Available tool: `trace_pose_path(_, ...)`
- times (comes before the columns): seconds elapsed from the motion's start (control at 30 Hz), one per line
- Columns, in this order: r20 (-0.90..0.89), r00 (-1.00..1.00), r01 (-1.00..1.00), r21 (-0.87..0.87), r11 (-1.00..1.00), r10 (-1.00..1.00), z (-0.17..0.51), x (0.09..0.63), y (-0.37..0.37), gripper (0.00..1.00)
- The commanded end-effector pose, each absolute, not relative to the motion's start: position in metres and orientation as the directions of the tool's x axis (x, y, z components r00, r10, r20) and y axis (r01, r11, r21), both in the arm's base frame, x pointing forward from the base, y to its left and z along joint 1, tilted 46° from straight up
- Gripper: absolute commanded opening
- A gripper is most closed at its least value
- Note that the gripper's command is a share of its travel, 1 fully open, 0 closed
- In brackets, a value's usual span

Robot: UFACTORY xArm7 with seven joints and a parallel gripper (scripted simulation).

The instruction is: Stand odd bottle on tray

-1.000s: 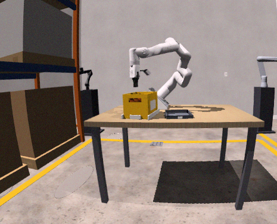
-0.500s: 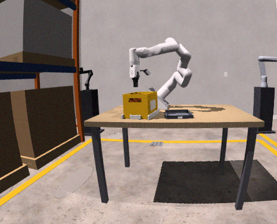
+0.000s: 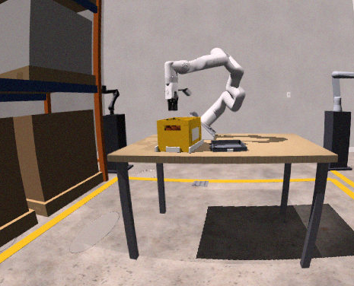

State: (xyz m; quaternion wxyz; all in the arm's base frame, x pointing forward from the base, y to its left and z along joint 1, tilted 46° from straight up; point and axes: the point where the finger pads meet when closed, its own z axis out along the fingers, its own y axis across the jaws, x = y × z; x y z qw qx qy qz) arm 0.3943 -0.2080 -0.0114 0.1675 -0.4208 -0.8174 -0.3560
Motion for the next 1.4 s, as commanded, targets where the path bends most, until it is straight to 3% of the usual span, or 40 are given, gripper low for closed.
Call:
trace_pose_path(0.0, 0.570, -0.589, 0.807, 0.441, 0.392, 0.572, -0.0105, 0.3946, -0.2105, 0.65)
trace_pose_path(1.37, 0.570, -0.589, 0.807, 0.441, 0.392, 0.572, -0.0131, 0.3948, -0.2078, 0.65)
